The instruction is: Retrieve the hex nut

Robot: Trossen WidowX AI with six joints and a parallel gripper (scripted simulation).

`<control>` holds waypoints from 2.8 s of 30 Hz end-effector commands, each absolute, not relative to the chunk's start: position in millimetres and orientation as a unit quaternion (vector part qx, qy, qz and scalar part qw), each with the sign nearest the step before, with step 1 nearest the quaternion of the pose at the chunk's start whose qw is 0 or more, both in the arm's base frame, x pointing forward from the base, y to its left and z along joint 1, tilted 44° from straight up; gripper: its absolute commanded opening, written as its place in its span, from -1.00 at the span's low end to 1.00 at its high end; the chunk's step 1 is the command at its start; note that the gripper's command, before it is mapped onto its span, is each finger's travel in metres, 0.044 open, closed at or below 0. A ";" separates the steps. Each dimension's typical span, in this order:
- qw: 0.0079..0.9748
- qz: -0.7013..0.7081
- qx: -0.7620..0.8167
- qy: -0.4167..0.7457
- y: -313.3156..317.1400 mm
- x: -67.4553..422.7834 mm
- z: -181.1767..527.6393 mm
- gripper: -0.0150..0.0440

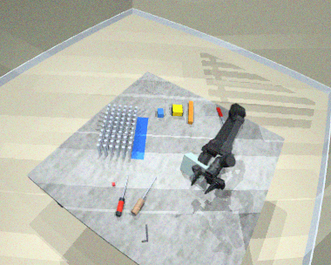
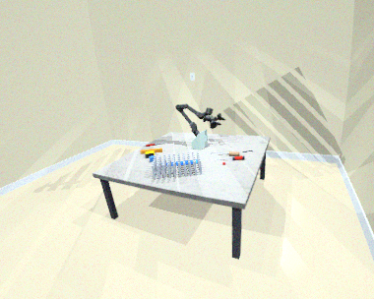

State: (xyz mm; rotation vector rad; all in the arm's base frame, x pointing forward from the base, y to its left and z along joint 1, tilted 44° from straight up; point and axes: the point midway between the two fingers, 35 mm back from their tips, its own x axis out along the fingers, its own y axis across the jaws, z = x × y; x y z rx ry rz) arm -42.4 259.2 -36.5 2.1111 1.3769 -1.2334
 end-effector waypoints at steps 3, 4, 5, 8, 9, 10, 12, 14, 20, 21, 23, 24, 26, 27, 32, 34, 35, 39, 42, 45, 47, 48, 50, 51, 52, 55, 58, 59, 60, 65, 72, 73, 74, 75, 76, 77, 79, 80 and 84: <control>0.122 -0.456 0.759 0.449 266.6 -27.9 -34.6 1.00; 0.091 -0.469 0.769 0.425 271.1 -17.7 -33.3 1.00; 0.059 -0.481 0.778 0.400 275.2 -7.2 -31.9 1.00; -0.038 -0.510 0.796 0.323 284.9 26.4 -27.7 1.00; -0.071 -0.517 0.800 0.297 287.2 38.2 -26.3 1.00; -0.104 -0.522 0.802 0.271 289.0 50.3 -24.8 1.00; -0.166 -0.528 0.804 0.220 290.2 75.7 -21.8 1.00; -0.228 -0.528 0.800 0.169 289.0 101.8 -18.6 1.00; -0.409 -0.500 0.763 0.022 270.4 181.3 -8.7 1.00; -0.438 -0.491 0.753 -0.002 265.1 194.5 -7.0 1.00; -0.495 -0.470 0.730 -0.047 252.4 220.3 -3.4 1.00; -0.522 -0.458 0.716 -0.068 245.5 232.8 -1.5 1.00; -0.577 -0.431 0.685 -0.108 231.5 256.6 2.8 1.00; -0.604 -0.417 0.668 -0.126 223.8 268.1 5.0 1.00; -0.714 -0.332 0.581 -0.207 172.7 320.9 16.3 1.00; -0.739 -0.304 0.557 -0.227 153.2 334.1 19.7 1.00; -0.748 -0.294 0.547 -0.234 146.6 338.6 20.9 1.00; -0.806 -0.228 0.475 -0.269 106.9 364.2 28.7 1.00; -0.857 -0.159 0.395 -0.291 67.7 385.1 36.6 1.00; -0.902 -0.077 0.297 -0.303 18.9 403.5 45.9 1.00; -0.924 -0.022 0.231 -0.304 -15.8 412.1 52.3 1.00; -0.932 0.006 0.198 -0.302 -33.8 415.1 55.5 1.00; -0.941 0.044 0.153 -0.298 -58.4 418.0 59.4 1.00; -0.942 0.049 0.148 -0.297 -61.5 418.2 59.9 1.00; -0.942 0.049 0.148 -0.297 -61.5 418.2 59.9 1.00; -0.942 0.049 0.148 -0.297 -61.5 418.2 59.9 1.00; -0.942 0.049 0.148 -0.297 -61.5 418.2 59.9 1.00; -0.942 0.049 0.148 -0.297 -61.5 418.2 59.9 1.00; -0.942 0.049 0.148 -0.297 -61.5 418.2 59.9 1.00; -0.942 0.049 0.148 -0.297 -61.5 418.2 59.9 1.00; -0.942 0.049 0.148 -0.297 -61.5 418.2 59.9 1.00; -0.942 0.049 0.148 -0.297 -61.5 418.2 59.9 1.00; -0.942 0.049 0.148 -0.297 -61.5 418.2 59.9 1.00; -0.942 0.049 0.148 -0.297 -61.5 418.2 59.9 1.00; -0.942 0.049 0.148 -0.297 -61.5 418.2 59.9 1.00; -0.942 0.049 0.148 -0.297 -61.5 418.2 59.9 1.00; -0.942 0.049 0.148 -0.297 -61.5 418.2 59.9 1.00; -0.942 0.049 0.148 -0.297 -61.5 418.2 59.9 1.00; -0.942 0.049 0.148 -0.297 -61.5 418.2 59.9 1.00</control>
